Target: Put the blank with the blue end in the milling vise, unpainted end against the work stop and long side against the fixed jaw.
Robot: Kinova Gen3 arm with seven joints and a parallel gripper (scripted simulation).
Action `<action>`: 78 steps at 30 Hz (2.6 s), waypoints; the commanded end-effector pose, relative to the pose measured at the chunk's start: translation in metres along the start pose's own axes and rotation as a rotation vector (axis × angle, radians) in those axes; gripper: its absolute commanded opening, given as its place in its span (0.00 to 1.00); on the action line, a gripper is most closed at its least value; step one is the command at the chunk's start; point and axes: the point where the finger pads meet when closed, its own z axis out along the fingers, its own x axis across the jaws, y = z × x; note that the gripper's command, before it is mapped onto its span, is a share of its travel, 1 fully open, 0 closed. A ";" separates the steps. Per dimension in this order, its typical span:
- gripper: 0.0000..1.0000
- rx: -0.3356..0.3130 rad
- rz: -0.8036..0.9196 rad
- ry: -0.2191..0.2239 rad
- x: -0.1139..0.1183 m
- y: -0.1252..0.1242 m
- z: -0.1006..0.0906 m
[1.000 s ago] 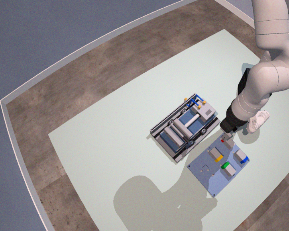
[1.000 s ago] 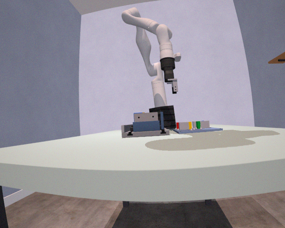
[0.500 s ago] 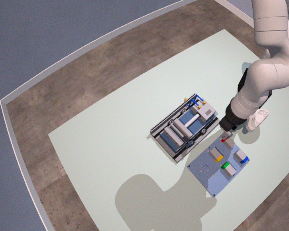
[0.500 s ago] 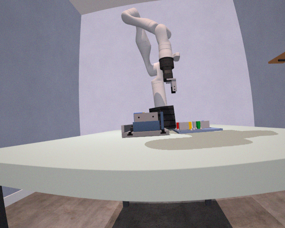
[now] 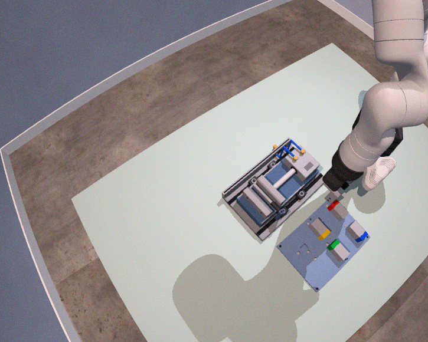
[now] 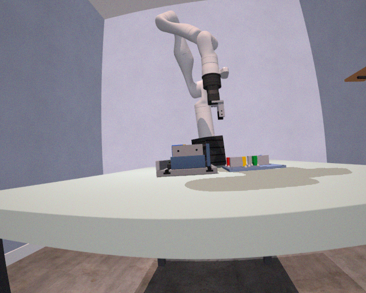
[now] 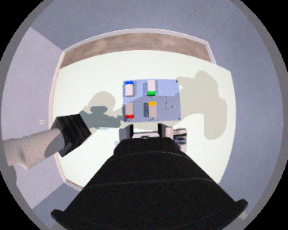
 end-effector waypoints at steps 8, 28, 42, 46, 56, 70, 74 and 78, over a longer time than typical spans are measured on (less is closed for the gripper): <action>1.00 0.000 0.000 0.001 0.000 0.000 0.000; 1.00 0.000 0.000 0.001 0.000 0.000 0.000; 1.00 0.000 0.000 0.001 0.000 0.000 0.000; 1.00 0.000 0.000 0.001 0.000 0.000 0.000; 1.00 0.000 0.000 0.001 0.000 0.000 0.000; 1.00 -0.001 0.003 0.002 0.001 -0.002 0.031; 1.00 -0.001 0.004 0.003 0.002 -0.002 0.047; 1.00 -0.001 0.006 0.003 0.002 -0.003 0.059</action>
